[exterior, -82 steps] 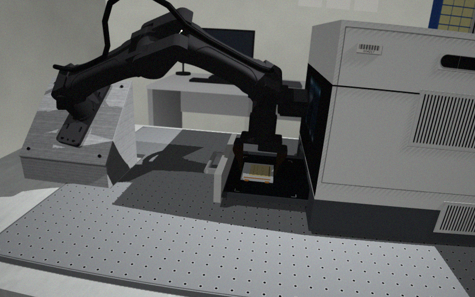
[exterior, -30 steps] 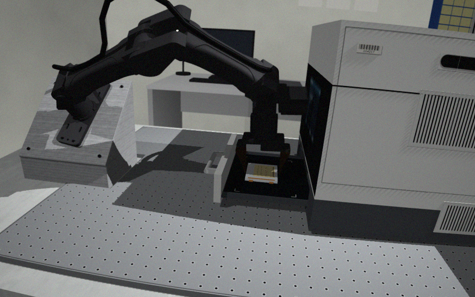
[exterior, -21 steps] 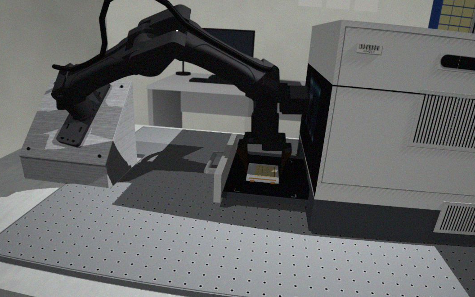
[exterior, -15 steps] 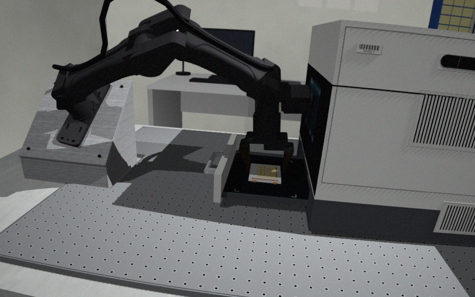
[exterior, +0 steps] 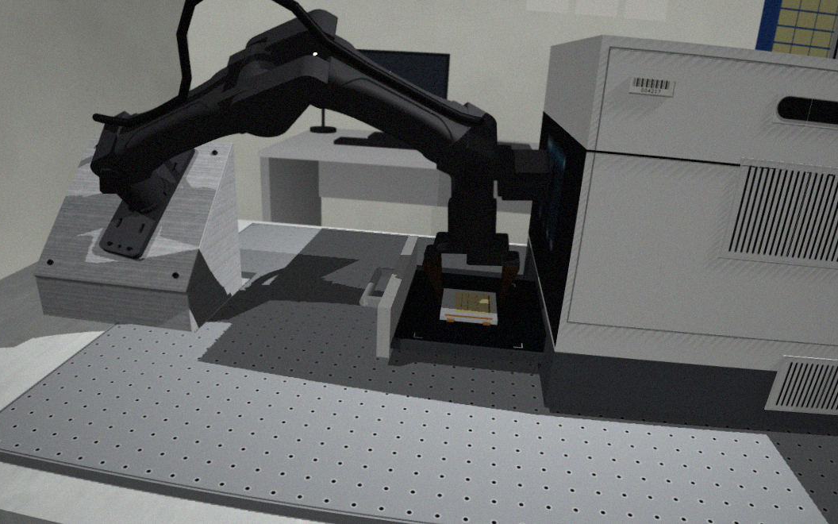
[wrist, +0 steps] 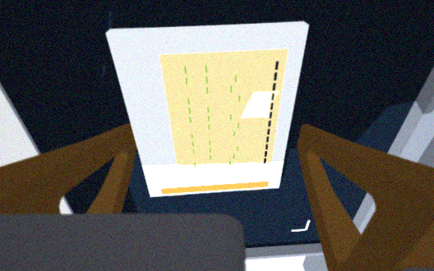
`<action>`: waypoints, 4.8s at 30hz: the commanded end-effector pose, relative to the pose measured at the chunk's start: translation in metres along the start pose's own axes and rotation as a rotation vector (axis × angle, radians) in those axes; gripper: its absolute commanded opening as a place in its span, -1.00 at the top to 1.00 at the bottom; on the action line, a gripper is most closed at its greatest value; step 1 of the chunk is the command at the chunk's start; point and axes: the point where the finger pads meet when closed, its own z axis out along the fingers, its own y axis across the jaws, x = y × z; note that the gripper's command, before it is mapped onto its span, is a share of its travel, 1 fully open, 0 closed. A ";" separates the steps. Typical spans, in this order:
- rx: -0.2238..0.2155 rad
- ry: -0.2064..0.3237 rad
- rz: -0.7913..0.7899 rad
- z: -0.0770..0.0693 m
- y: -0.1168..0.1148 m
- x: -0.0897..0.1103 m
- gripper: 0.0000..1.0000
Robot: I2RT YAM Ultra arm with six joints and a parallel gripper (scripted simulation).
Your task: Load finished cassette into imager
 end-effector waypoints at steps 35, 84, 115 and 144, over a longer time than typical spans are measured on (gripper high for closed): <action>0.044 -0.012 -0.004 -0.021 -0.005 -0.010 -0.83; 0.046 -0.013 -0.012 -0.023 -0.007 -0.005 -0.83; 0.050 -0.009 -0.032 -0.015 -0.011 -0.011 -0.83; 0.072 -0.012 -0.003 -0.023 -0.013 -0.004 -0.83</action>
